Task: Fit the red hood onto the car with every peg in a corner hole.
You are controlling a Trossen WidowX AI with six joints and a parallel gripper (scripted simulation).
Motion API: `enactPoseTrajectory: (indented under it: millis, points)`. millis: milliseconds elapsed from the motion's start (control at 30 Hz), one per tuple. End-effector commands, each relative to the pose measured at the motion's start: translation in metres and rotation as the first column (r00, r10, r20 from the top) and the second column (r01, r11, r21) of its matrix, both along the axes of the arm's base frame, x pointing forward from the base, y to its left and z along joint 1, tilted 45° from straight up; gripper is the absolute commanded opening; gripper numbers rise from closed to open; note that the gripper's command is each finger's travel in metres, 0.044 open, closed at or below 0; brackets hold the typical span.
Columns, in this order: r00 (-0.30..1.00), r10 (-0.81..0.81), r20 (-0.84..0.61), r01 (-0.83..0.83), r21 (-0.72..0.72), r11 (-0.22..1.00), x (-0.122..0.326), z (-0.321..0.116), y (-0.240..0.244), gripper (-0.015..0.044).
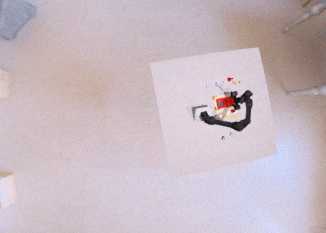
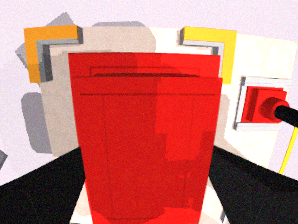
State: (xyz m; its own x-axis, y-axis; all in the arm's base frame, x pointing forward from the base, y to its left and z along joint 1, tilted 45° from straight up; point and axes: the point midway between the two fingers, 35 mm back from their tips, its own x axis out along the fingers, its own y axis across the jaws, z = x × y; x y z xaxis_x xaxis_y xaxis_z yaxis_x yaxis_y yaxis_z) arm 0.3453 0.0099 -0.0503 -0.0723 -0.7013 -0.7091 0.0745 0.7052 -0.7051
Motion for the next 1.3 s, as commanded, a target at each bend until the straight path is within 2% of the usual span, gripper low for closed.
enactPoseTrajectory:
  millis: [0,1267]
  points:
    - [1.000,-0.004,0.006,0.004,0.002,1.000,0.0004,0.0003,0.0006,0.0000]
    - [1.000,0.006,0.010,-0.006,-0.002,1.000,-0.0007,-0.0046,-0.0040,0.0000]
